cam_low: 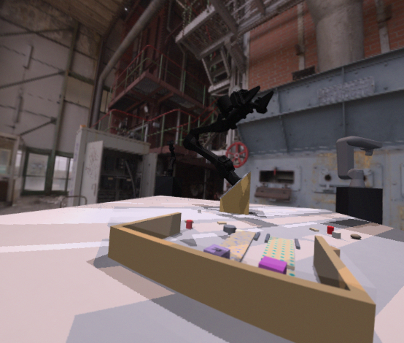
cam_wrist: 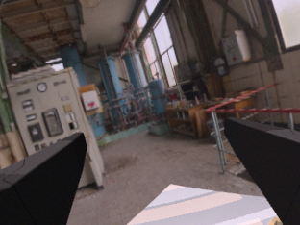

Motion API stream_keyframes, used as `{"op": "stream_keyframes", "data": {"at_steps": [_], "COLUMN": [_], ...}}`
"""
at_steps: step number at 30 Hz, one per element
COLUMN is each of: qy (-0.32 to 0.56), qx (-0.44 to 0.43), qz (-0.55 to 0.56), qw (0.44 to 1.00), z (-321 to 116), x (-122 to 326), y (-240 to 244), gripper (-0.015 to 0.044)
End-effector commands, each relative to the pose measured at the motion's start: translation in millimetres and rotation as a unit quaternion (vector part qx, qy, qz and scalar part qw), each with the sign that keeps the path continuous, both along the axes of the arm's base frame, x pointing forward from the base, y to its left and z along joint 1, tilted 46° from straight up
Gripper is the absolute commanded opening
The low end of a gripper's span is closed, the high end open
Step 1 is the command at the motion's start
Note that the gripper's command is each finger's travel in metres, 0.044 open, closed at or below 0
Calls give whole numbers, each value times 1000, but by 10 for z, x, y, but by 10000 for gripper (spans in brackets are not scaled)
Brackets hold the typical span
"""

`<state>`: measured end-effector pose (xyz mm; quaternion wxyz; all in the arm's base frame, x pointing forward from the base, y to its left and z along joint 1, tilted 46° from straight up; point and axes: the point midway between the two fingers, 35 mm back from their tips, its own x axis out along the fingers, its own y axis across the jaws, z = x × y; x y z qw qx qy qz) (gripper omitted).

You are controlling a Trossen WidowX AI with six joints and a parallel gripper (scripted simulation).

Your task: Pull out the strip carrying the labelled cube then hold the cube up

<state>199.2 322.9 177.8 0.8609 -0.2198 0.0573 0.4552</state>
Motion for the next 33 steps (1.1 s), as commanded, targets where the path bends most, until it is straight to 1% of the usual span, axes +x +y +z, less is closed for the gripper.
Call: {"op": "stream_keyframes", "data": {"at_steps": [1, 4, 8, 11, 15, 17, 25, 28, 33], "qy": [-2, -4, -7, -9, -12, -13, -13, 22, 110], "qx": [-50, -92, -150, -196, -254, -263, -263, -246, -271], "qz": [-103, -187, -294, -369, -455, -468, -468, -470, -519], "qw": [993, 978, 944, 909, 854, 843, 843, 848, 803], "z": [-350, -614, -929, -1133, -1343, -1372, -1372, -1479, -1765], "x": [381, 646, 902, 1015, 1059, 1056, 1056, 1161, 1406], "y": [-321, -647, -1151, -1562, -2096, -2182, -2182, -2138, -2183], "gripper": [400, 400, 400, 400, 400, 400, 400, 321, 190]}}
